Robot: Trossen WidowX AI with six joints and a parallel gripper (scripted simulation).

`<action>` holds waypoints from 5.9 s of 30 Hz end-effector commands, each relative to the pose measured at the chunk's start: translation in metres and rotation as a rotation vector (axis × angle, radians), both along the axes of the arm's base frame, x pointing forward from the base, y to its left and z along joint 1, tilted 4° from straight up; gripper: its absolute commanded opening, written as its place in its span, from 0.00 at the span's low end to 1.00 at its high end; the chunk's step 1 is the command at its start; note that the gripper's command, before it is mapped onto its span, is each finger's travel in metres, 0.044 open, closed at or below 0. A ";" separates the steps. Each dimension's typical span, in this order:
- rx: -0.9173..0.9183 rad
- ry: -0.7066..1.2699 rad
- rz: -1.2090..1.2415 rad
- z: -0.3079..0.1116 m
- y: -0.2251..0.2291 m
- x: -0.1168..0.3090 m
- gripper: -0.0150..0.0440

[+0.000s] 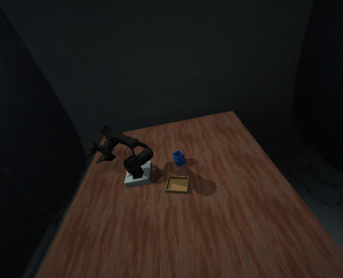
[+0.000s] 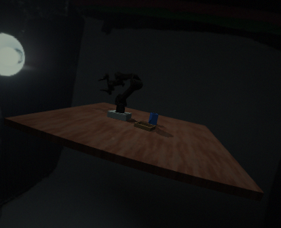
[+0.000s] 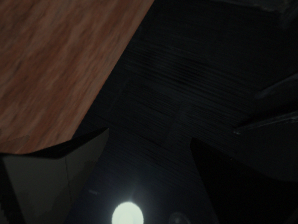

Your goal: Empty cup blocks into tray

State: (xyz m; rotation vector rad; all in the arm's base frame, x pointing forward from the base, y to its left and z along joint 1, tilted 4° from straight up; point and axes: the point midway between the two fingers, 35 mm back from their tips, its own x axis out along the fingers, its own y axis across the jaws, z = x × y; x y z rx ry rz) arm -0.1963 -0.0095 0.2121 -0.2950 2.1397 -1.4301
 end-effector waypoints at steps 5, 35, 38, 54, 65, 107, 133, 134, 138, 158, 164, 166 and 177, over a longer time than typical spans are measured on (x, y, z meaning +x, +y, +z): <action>-0.053 -0.035 -0.122 -0.004 0.020 -0.001 1.00; -0.628 -0.088 -1.155 -0.033 0.174 0.067 1.00; -0.694 -0.065 -1.254 -0.036 0.185 0.081 1.00; -1.058 0.159 -1.752 -0.052 0.223 0.168 1.00; -1.305 0.429 -2.046 -0.062 0.225 0.235 1.00; -1.741 2.427 -2.255 -0.098 0.070 0.416 1.00; -1.768 2.417 -2.257 -0.168 0.073 0.415 1.00; -1.767 2.417 -2.257 -0.168 0.073 0.415 1.00; -1.760 2.420 -2.257 -0.169 0.076 0.419 1.00; -1.741 2.428 -2.252 -0.182 0.092 0.442 1.00; -1.740 2.429 -2.251 -0.187 0.097 0.448 1.00; -1.740 2.429 -2.251 -0.189 0.099 0.450 1.00; -1.740 2.429 -2.250 -0.198 0.107 0.460 1.00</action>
